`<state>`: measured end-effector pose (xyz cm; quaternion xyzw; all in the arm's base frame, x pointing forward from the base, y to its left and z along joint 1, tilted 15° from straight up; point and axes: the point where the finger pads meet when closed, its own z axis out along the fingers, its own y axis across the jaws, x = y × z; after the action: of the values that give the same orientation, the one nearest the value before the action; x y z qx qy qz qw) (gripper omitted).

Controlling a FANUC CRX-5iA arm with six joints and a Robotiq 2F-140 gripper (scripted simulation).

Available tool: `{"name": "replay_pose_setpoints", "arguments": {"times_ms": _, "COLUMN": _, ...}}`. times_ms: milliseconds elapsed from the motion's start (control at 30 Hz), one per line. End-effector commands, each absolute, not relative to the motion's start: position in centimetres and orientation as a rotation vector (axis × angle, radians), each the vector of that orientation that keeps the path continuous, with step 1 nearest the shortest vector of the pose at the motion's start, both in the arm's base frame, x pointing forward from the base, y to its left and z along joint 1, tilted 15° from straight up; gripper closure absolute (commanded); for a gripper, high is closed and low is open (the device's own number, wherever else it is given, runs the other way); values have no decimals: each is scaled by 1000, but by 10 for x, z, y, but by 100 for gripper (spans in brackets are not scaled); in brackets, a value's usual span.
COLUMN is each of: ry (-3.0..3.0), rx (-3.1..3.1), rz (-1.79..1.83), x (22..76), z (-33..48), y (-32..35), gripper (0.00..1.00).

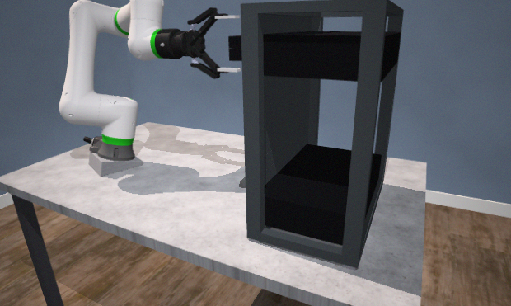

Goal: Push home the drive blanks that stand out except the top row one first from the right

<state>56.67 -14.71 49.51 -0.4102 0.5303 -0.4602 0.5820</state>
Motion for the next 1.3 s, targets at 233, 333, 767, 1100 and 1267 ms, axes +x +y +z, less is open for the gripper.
{"name": "replay_pose_setpoints", "arguments": {"times_ms": 233, "ry": 1237, "rx": -959, "rz": -1074, "x": 589, "z": 501, "y": -136, "gripper": 0}}
{"name": "replay_pose_setpoints", "arguments": {"times_ms": 333, "ry": 1237, "rx": -959, "rz": -1074, "x": 589, "z": 501, "y": -136, "gripper": 0}}
{"name": "replay_pose_setpoints", "arguments": {"times_ms": 767, "ry": 1237, "rx": -959, "rz": -1074, "x": 589, "z": 501, "y": -136, "gripper": 0}}
{"name": "replay_pose_setpoints", "arguments": {"times_ms": 1100, "ry": 1237, "rx": -959, "rz": -1074, "x": 589, "z": 501, "y": -136, "gripper": 0}}
{"name": "replay_pose_setpoints", "arguments": {"times_ms": 1267, "ry": 1237, "rx": -959, "rz": -1074, "x": 589, "z": 501, "y": -136, "gripper": 0}}
